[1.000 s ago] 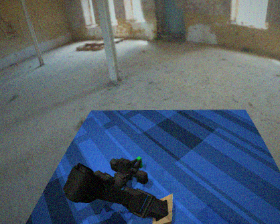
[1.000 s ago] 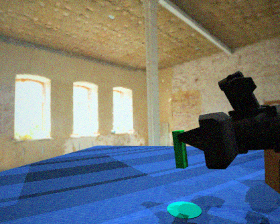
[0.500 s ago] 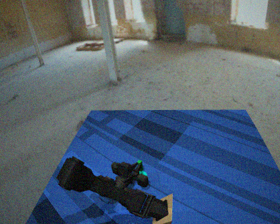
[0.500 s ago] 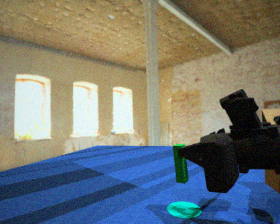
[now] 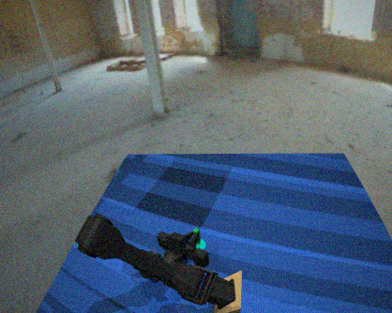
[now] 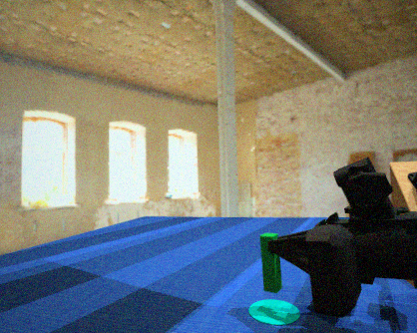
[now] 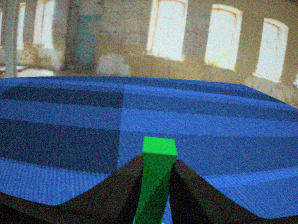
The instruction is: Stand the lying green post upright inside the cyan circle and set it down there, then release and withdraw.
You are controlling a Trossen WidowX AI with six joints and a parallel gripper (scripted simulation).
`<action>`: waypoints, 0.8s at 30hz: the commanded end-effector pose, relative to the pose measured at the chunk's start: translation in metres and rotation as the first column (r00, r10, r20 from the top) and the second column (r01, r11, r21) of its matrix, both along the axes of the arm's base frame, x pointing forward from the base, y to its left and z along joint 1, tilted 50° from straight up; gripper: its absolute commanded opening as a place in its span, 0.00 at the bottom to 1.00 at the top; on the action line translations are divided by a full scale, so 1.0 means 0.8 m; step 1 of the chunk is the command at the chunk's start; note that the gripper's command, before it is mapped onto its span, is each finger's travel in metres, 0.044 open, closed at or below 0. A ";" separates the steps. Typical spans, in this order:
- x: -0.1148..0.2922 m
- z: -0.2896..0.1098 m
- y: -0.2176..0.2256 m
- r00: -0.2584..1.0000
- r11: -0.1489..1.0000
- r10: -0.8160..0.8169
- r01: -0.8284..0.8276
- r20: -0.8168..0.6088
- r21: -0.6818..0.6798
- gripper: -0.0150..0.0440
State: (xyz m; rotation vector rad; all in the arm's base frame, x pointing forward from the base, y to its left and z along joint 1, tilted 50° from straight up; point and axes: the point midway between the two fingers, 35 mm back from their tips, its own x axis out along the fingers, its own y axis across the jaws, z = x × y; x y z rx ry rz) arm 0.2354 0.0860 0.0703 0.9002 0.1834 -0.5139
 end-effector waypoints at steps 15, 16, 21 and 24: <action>0.004 -0.016 0.024 1.000 1.000 0.000 0.000 0.001 0.000 0.29; 0.004 -0.016 0.024 1.000 1.000 0.000 0.000 0.001 0.000 0.29; 0.004 -0.016 0.024 1.000 1.000 0.000 0.000 0.001 0.000 0.29; 0.004 -0.016 0.024 1.000 1.000 0.000 0.000 0.001 0.000 0.43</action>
